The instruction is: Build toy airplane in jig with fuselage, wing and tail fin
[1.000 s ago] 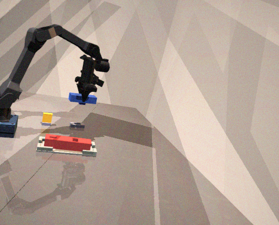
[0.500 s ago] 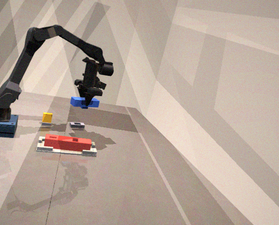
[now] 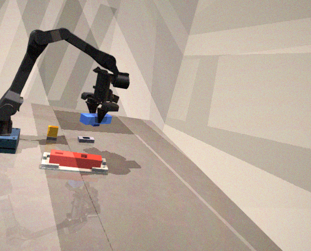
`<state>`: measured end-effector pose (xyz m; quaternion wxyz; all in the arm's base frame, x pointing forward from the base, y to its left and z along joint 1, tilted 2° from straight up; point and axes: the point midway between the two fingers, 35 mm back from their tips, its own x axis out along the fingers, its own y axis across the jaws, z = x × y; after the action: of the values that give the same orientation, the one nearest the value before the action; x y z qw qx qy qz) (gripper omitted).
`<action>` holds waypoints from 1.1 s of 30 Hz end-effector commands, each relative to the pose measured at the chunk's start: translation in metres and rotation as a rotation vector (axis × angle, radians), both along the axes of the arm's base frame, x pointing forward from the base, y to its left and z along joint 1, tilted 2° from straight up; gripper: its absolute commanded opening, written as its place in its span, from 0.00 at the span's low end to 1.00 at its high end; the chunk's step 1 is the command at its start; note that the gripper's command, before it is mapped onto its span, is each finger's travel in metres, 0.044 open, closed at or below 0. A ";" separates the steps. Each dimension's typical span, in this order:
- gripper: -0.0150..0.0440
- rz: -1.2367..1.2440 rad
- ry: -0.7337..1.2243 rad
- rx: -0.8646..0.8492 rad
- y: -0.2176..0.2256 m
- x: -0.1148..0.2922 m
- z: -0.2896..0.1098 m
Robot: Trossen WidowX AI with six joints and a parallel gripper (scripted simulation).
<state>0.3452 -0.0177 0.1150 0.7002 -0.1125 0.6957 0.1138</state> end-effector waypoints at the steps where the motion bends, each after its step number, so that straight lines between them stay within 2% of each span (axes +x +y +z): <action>1: 0.25 0.082 -0.002 -0.005 -0.016 -0.004 -0.003; 33: 0.25 0.669 0.002 -0.004 -0.111 -0.044 -0.024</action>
<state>0.3082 -0.1180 0.0934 0.6351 -0.3125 0.6331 0.3132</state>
